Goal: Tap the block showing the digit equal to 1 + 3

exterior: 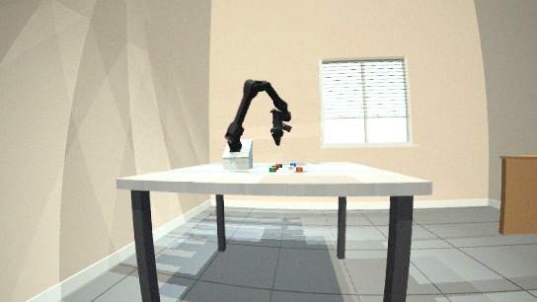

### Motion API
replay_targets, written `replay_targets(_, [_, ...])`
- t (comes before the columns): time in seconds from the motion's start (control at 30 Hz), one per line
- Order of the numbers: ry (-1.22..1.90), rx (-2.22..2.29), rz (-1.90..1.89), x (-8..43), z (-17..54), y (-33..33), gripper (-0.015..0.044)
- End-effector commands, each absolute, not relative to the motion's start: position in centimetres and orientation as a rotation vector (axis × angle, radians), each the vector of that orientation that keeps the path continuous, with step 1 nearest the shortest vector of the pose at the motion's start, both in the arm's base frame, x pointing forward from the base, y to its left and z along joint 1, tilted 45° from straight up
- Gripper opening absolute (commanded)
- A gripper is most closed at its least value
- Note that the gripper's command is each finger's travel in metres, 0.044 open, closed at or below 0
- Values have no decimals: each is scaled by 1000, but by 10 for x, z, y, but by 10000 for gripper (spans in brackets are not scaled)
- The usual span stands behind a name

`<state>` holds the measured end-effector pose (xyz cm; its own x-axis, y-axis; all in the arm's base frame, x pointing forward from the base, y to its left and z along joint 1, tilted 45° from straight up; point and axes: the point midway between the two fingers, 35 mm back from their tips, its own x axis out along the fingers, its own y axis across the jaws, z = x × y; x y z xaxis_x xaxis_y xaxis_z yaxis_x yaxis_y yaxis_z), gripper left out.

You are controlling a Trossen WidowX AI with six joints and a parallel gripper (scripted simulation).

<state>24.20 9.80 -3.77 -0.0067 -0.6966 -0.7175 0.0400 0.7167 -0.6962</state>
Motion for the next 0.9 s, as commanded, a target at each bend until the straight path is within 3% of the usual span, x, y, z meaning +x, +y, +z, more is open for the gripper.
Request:
replay_targets(0.0, [1482, -575, -634, 231, -72, 129, 400])
replay_targets(0.83, [1482, -575, -635, 230, -74, 131, 400])
replay_targets(0.87, [1482, -575, -634, 231, -77, 129, 374])
